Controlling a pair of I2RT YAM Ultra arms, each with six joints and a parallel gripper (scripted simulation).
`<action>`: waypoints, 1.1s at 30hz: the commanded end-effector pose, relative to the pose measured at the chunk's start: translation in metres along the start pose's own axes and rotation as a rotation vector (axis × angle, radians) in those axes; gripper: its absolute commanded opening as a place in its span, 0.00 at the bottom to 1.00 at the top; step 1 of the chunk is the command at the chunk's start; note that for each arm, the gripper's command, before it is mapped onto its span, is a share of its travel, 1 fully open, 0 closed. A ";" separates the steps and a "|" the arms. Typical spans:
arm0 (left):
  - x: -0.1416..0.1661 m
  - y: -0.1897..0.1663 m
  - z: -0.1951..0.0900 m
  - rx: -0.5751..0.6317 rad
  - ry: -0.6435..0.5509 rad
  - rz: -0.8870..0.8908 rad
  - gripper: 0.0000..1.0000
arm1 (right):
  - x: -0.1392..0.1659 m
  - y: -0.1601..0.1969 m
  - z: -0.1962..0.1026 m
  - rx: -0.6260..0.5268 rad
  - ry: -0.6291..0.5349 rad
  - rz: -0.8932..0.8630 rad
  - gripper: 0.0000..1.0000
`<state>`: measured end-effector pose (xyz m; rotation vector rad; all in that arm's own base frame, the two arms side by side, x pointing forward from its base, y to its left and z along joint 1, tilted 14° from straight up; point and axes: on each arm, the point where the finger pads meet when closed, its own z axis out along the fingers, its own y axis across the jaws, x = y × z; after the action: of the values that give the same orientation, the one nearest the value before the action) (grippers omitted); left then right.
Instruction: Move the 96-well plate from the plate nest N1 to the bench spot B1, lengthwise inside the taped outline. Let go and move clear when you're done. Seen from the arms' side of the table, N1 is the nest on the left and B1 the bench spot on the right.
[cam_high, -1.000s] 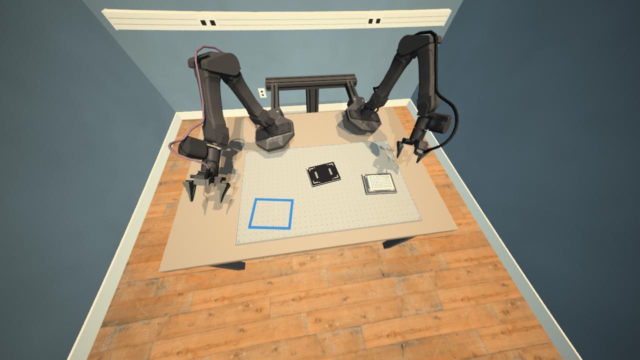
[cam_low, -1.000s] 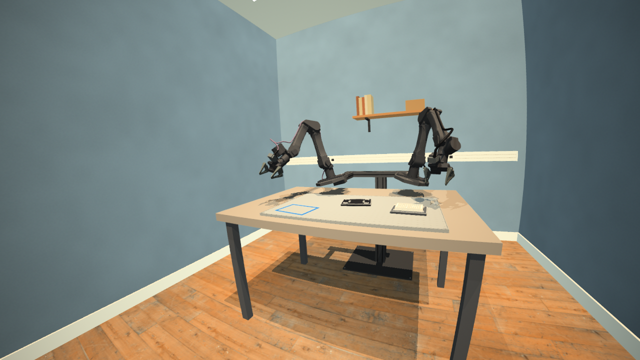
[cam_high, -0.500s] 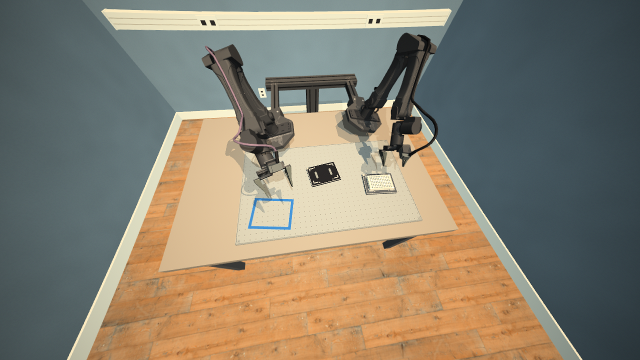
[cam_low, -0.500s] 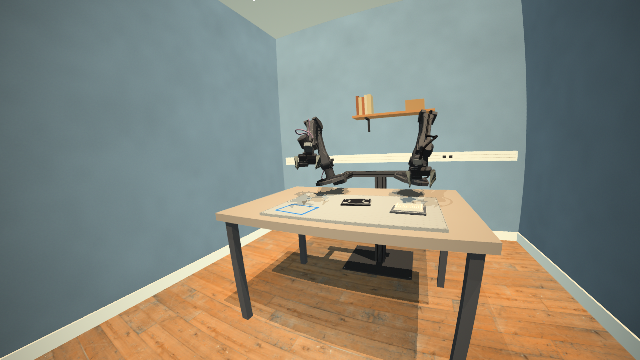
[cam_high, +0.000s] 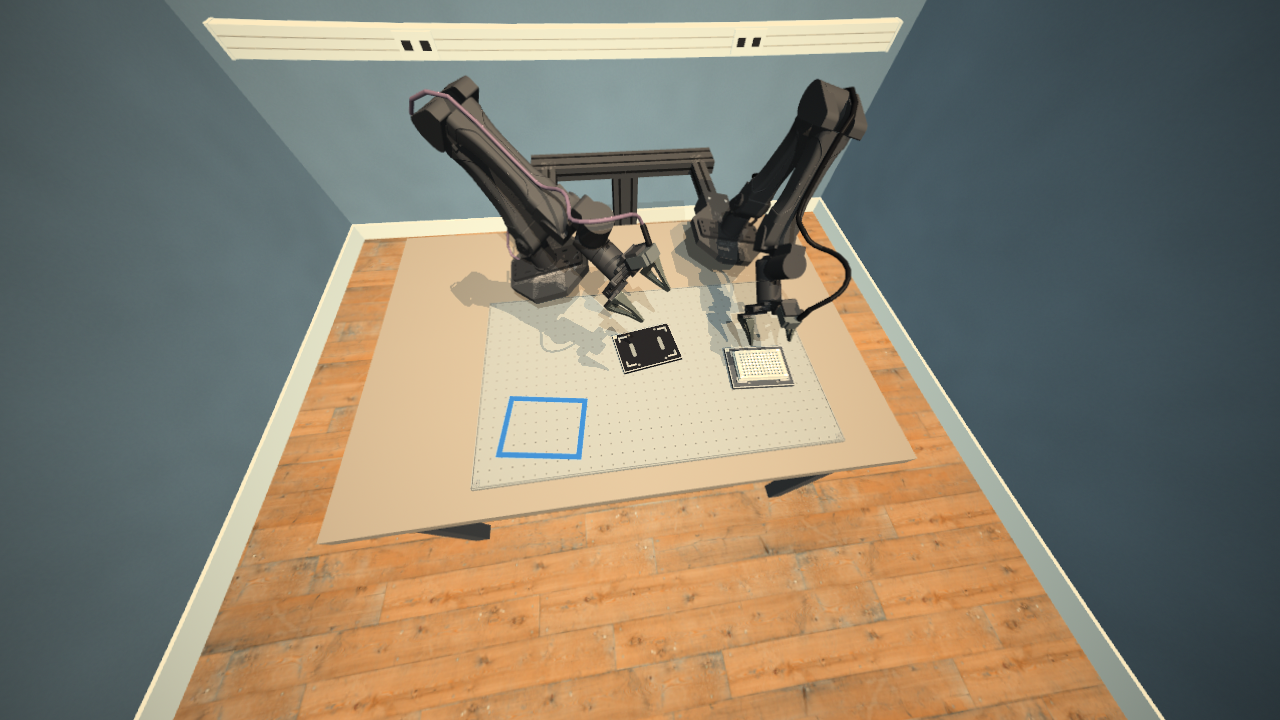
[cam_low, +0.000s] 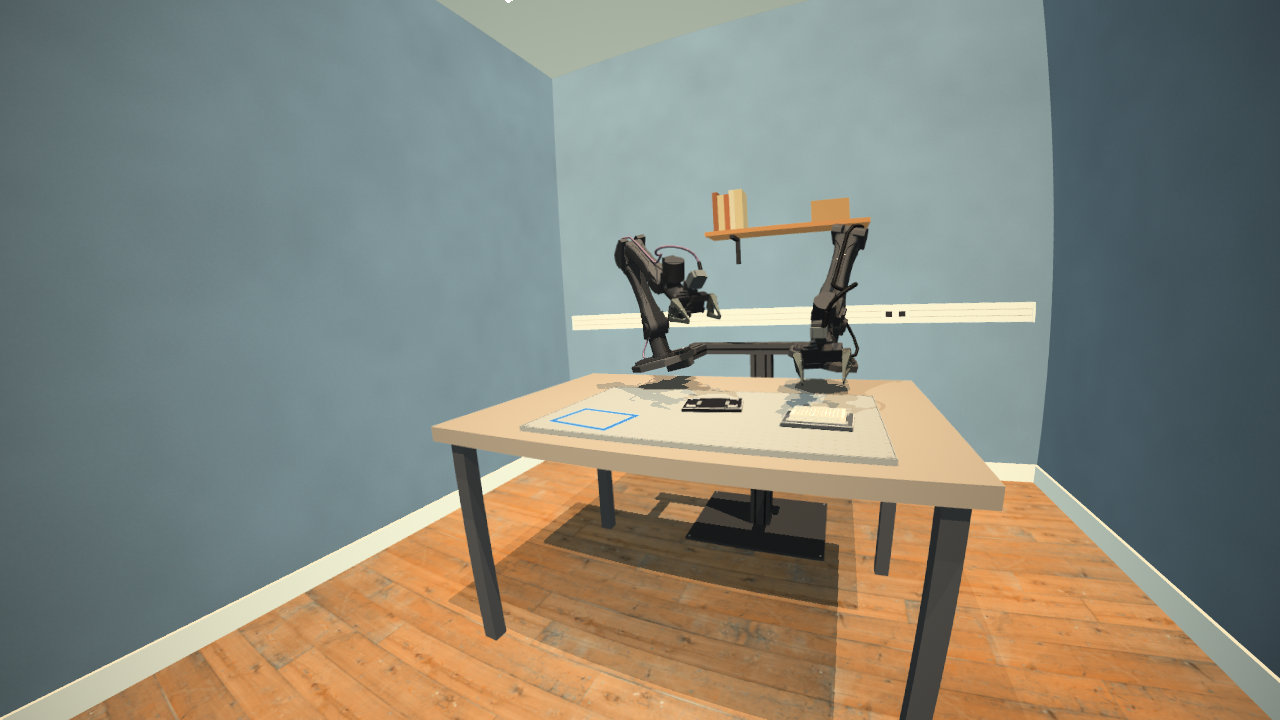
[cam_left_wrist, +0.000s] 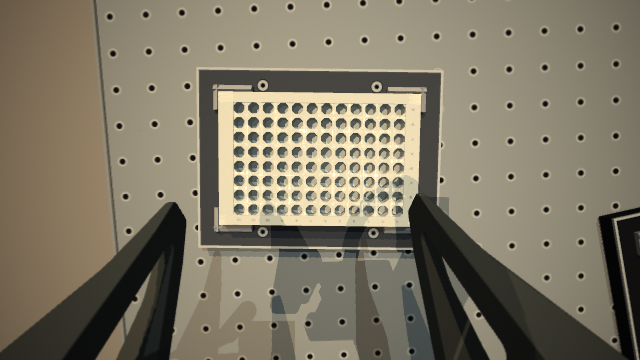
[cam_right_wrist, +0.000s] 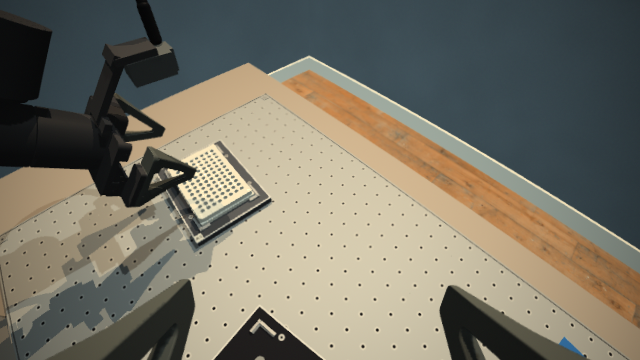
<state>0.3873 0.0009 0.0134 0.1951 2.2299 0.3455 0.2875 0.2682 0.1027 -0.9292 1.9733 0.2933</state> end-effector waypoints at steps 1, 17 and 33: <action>-0.012 0.001 0.000 -0.041 -0.061 -0.039 1.00 | 0.009 0.031 -0.010 -0.025 0.037 0.020 1.00; -0.013 -0.002 -0.001 -0.033 -0.062 -0.036 1.00 | 0.019 0.122 -0.036 -0.212 0.032 -0.095 1.00; 0.007 -0.012 0.000 0.179 0.126 0.354 1.00 | 0.013 0.121 -0.034 -0.207 0.019 -0.087 1.00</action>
<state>0.3722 -0.0007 -0.0095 0.4559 2.3383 0.3780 0.1760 0.3279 0.0893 -1.1634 1.9436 0.4446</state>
